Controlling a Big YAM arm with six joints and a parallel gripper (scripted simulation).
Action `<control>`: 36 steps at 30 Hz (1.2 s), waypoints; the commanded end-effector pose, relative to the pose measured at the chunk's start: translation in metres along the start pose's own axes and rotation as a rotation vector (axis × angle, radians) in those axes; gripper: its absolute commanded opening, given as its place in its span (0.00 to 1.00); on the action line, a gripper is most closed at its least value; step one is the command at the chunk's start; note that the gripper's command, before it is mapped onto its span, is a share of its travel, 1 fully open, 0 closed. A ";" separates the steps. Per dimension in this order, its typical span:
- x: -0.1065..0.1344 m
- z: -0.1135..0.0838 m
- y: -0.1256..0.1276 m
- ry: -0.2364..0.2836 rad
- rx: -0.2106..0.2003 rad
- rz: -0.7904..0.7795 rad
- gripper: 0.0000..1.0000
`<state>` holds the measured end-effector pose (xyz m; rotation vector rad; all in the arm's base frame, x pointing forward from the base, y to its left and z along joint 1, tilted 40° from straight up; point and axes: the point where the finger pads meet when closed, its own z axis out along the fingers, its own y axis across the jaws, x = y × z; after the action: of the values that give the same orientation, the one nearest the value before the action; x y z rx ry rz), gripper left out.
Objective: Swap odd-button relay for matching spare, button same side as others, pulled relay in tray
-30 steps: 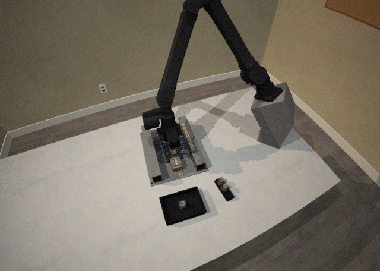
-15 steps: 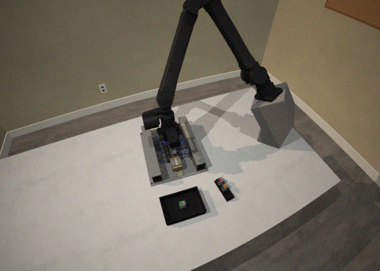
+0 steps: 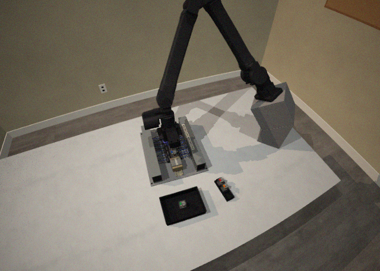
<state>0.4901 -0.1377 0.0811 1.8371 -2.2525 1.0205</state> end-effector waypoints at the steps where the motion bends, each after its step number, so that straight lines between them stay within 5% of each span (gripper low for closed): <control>1: 0.008 -0.002 -0.024 0.004 0.045 0.027 0.00; 36: 0.007 0.002 -0.023 0.006 0.038 0.026 0.00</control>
<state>0.4901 -0.1377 0.0811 1.8388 -2.2518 1.0200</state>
